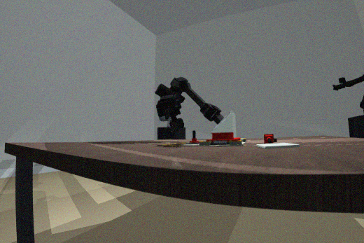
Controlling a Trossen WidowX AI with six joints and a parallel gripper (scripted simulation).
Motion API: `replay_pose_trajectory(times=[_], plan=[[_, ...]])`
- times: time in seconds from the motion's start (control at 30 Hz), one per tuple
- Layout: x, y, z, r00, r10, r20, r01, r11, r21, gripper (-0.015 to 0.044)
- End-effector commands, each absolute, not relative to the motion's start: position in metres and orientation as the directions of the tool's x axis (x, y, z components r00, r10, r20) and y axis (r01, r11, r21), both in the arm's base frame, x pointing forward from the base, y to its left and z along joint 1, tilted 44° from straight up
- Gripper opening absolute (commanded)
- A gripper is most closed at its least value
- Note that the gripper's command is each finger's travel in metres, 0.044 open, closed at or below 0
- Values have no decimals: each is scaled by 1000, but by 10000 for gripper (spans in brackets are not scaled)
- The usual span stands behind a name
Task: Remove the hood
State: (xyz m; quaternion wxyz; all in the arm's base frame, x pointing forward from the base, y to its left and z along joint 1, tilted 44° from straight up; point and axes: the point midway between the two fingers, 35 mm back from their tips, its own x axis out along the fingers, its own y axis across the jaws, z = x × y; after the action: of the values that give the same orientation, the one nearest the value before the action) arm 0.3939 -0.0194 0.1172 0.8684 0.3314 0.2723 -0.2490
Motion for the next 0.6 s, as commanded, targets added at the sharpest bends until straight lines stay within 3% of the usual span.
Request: replay_pose_trajectory(times=[0.0, 0.3, 0.57], plan=[[396, 11, 94, 639, -251, -727, 602, 752, 269, 440], [374, 59, 43, 400, -327, -856, 434, 890, -138, 440], [352, 95, 15, 246, -451, -858, 204, 889, -409, 440]])
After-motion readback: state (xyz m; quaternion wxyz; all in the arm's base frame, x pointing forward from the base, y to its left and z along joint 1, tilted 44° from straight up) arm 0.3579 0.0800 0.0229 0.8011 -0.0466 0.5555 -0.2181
